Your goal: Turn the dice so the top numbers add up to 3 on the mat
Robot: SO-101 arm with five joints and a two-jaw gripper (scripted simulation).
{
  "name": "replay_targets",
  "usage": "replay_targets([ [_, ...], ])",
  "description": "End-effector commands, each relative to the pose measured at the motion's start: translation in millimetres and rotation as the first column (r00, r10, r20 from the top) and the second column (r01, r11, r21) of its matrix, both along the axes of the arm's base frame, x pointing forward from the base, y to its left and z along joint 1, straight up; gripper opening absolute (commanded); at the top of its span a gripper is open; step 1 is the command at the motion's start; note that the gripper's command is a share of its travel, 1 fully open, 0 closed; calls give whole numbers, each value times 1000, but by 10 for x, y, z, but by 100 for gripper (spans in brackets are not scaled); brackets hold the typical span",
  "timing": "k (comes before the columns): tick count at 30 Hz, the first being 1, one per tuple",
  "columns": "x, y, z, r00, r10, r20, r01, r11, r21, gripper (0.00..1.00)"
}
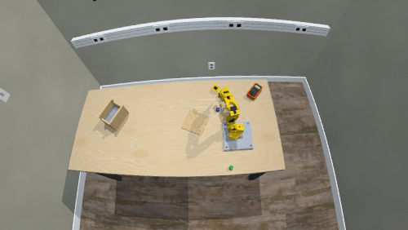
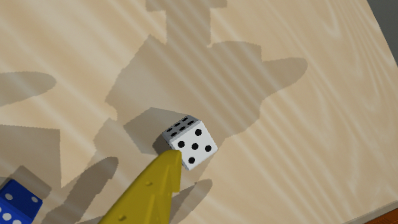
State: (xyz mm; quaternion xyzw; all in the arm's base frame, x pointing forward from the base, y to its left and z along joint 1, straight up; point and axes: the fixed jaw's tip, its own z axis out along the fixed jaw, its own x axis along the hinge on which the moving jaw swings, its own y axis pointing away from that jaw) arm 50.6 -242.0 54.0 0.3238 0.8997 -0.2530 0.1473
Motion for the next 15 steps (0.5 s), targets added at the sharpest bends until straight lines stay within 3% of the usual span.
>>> replay_targets([
  [1,-48,17,-67,983,-157,98,158,987,4,44],
  [5,-67,25,-96,966,-222,135,221,975,17,42],
  [15,-140,61,-201,849,-455,270,449,889,87,33],
])
